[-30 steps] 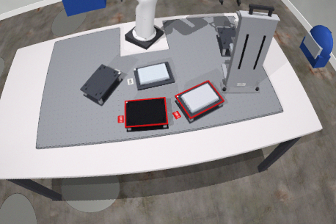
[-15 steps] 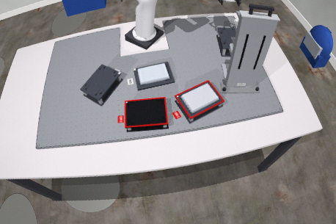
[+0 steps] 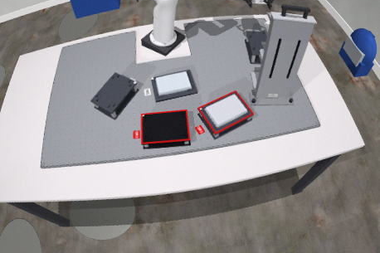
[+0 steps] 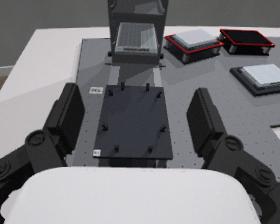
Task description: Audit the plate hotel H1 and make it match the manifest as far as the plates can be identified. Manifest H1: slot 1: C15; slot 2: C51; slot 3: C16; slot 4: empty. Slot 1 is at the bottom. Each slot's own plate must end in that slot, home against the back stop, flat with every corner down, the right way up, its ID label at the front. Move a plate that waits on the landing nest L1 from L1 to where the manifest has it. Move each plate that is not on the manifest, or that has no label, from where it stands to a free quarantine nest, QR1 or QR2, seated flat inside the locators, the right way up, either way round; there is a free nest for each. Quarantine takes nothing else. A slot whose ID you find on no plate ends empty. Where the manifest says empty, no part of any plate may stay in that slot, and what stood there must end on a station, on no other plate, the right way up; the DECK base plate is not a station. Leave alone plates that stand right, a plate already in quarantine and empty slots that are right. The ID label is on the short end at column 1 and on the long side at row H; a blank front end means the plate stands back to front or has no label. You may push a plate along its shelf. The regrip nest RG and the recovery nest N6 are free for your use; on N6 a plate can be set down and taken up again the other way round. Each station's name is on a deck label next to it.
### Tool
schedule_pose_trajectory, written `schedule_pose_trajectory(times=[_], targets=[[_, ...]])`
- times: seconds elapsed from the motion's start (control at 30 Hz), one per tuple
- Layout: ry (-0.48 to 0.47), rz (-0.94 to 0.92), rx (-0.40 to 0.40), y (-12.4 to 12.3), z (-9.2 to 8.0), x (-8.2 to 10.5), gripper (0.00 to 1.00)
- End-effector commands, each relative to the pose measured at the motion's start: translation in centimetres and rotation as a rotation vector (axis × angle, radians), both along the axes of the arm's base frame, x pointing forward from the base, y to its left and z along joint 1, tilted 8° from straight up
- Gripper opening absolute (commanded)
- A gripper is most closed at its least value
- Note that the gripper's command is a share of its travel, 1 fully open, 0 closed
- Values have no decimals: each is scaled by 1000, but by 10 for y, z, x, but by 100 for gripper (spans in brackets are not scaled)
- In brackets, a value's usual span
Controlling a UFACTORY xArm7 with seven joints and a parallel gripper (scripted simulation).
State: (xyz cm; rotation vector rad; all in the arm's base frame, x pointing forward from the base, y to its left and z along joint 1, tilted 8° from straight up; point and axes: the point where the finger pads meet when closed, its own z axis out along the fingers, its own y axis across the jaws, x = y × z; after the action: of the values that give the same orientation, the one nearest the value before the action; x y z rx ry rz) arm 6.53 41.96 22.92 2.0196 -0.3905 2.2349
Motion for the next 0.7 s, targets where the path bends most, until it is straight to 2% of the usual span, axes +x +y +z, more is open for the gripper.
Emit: schedule_pose_trajectory(times=[0.0,0.1,0.6,0.67], targets=[[1,0,4,2,-10,1,100],[1,0,4,2,-12,1,100],[1,0,4,6,-52,6,100],[1,0,4,6,-52,6,100]])
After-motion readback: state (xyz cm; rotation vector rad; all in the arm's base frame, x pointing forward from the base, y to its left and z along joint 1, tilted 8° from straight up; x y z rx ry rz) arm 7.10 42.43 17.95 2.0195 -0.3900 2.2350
